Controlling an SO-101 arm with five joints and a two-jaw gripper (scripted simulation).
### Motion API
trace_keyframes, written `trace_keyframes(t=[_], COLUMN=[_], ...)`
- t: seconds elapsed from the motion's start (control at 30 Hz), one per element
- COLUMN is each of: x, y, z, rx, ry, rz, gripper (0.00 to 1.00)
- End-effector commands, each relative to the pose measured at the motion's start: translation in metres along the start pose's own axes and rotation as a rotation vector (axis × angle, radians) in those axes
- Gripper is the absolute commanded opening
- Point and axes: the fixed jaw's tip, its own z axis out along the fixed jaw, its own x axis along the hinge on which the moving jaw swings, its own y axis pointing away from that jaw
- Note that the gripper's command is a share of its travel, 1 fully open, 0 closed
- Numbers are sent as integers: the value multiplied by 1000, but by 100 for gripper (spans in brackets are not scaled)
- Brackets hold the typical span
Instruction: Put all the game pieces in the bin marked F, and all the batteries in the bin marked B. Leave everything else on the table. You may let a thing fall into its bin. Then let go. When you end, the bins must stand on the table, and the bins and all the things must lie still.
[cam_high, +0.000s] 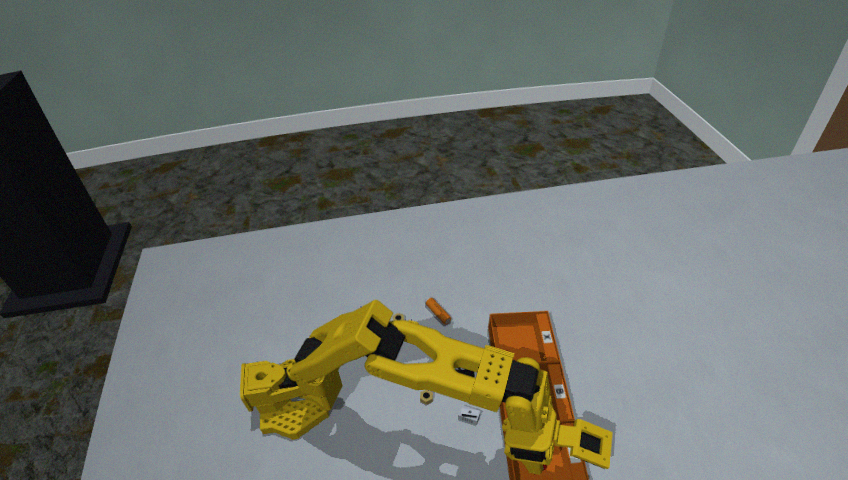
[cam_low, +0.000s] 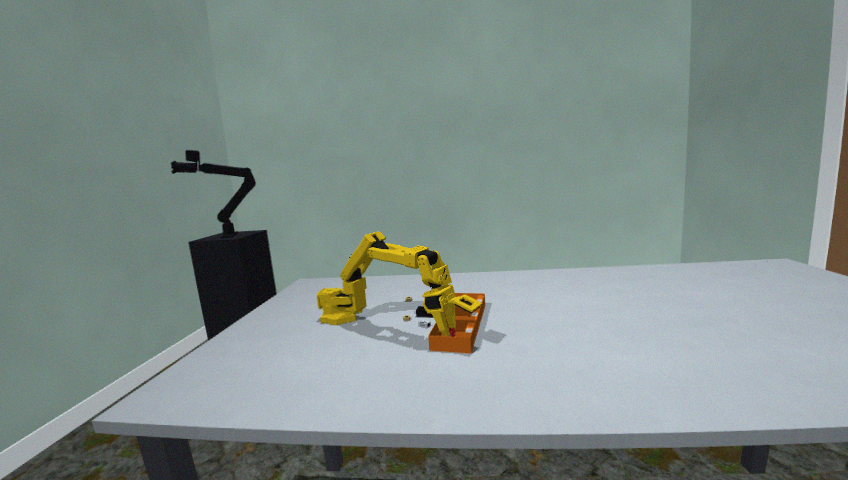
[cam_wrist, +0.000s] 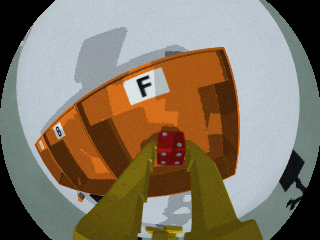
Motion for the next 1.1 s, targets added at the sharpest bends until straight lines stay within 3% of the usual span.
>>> trace_keyframes(t=[0.0, 0.33, 1.07], x=[-14, -14, -14], y=[-3, -3, -3], z=[-17, -17, -17], rx=[2, 2, 2], ry=[-85, -85, -85], rz=[5, 5, 5], gripper=[0, 1, 17])
